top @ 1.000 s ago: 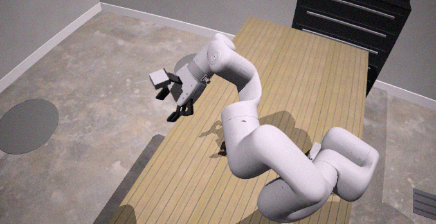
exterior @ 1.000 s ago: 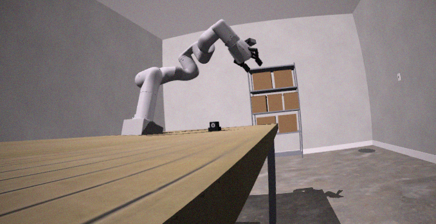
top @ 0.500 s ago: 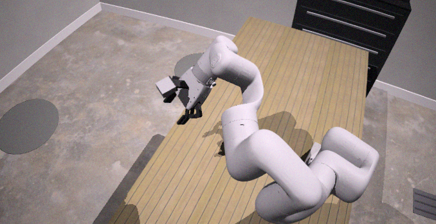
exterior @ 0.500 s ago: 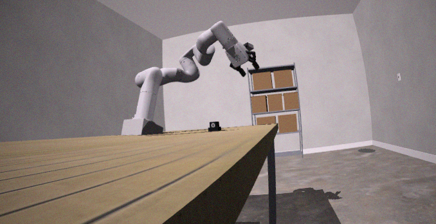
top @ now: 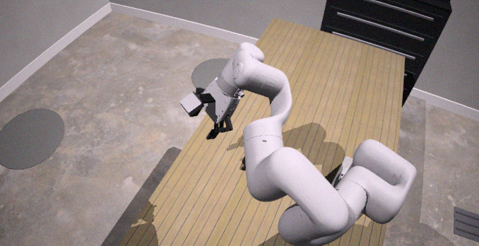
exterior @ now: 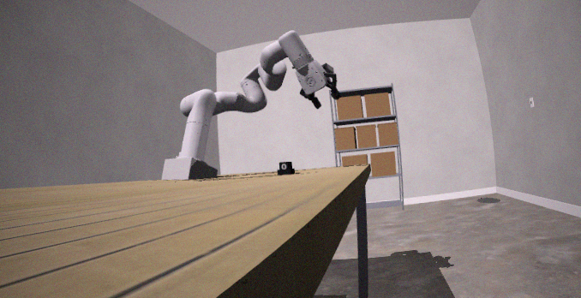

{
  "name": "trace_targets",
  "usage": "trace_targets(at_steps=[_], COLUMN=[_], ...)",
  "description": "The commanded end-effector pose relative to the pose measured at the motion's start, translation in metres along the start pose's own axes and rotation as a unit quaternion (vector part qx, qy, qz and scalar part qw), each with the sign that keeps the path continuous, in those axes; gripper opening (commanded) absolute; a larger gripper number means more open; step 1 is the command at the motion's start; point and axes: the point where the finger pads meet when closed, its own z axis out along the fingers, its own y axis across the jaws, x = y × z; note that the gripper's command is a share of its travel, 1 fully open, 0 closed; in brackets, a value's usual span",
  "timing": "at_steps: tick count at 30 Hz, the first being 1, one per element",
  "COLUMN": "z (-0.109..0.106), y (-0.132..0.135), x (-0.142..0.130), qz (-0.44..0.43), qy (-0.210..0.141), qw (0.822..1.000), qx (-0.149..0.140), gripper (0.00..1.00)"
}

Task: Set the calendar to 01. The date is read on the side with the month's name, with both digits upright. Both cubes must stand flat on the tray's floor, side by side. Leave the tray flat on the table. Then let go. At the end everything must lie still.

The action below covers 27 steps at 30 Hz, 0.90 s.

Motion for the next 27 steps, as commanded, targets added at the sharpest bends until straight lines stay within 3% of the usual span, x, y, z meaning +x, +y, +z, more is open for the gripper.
trace_targets(at_steps=[1, 15, 17, 27], z=[0.002, 0.002, 0.003, 0.003], y=[-0.017, -0.017, -0.033, -0.033], x=[-0.042, -0.042, -0.08, -0.08], qz=[-0.052, -0.052, -0.101, -0.101], qy=[-0.056, -0.056, -0.103, -0.103], qw=[0.997, 0.997, 0.988, 0.988], qx=[0.022, 0.022, 0.048, 0.048], gripper=[1.0, 1.0, 1.0, 1.0])
